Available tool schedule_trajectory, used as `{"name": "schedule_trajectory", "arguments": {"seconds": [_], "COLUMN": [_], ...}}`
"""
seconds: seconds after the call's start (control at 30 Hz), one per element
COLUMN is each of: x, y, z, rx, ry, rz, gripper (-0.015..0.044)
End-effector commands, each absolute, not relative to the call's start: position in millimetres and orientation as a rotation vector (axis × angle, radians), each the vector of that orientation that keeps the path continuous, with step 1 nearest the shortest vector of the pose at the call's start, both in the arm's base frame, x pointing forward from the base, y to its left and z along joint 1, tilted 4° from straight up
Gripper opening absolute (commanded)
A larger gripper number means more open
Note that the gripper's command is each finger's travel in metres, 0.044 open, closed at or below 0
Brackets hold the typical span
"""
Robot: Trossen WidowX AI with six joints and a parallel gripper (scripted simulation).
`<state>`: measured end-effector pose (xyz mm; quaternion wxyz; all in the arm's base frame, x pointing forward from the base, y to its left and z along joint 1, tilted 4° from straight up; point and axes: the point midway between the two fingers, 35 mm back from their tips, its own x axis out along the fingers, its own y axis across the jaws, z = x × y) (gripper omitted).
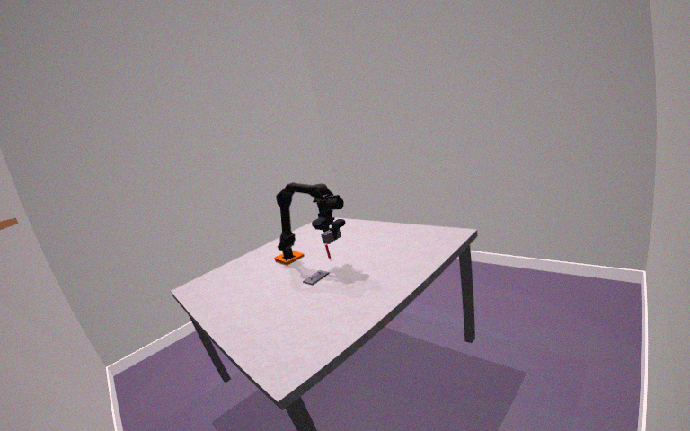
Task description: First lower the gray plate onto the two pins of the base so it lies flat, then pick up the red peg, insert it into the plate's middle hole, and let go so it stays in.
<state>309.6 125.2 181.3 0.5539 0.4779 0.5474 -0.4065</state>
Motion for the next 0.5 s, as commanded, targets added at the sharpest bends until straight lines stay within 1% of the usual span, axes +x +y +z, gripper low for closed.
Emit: {"name": "schedule_trajectory", "arguments": {"seconds": [0.0, 0.47], "x": [313.7, 327.9], "y": [117.6, 83.7], "z": [179.5, 159.8], "rx": [1.128, 1.127], "ry": [1.288, 1.294], "rz": [-0.962, -0.963], "gripper": [0.0, 0.0]}}
